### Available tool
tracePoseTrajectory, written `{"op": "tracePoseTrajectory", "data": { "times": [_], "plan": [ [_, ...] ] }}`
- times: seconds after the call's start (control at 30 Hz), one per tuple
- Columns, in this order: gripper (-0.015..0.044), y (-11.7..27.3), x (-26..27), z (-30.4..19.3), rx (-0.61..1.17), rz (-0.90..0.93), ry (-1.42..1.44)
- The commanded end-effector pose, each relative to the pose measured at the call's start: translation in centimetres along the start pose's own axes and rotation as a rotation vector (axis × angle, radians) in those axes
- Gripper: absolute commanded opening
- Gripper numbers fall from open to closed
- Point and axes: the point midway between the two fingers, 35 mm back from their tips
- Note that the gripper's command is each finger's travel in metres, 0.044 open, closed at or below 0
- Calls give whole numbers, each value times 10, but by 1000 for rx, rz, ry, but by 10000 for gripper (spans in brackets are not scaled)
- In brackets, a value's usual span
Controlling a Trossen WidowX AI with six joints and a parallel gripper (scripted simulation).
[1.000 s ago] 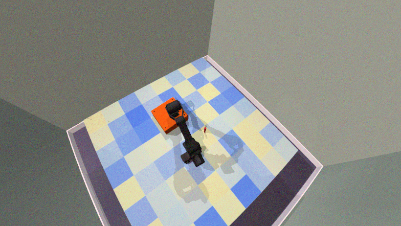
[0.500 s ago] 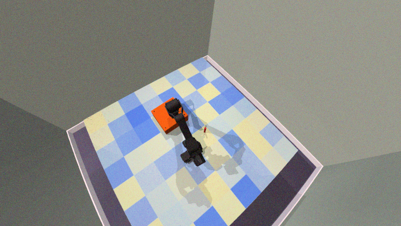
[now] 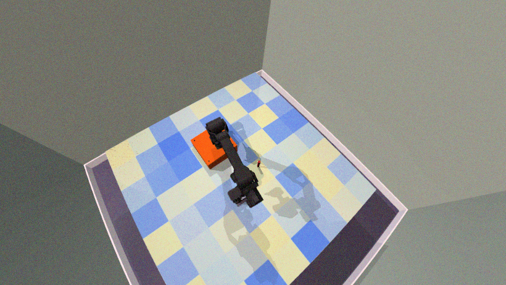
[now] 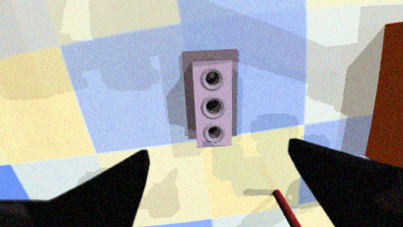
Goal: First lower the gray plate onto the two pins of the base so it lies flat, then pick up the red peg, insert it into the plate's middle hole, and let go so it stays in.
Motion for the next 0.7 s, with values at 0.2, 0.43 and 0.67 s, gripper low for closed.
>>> {"op": "tracePoseTrajectory", "data": {
  "times": [0.2,0.43,0.67],
  "plan": [
    [440,4,-78,-111,12,-9,332],
    [440,3,-147,-157,14,-13,553],
    [440,-32,-147,-157,14,-13,553]
  ]
}}
Point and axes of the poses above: the point midway between the two fingers, 35 mm back from their tips, its own y axis back along the fingers, its own x axis across the jaws, z = x × y, and after that the axes turned 11 degrees about -y, right-handed
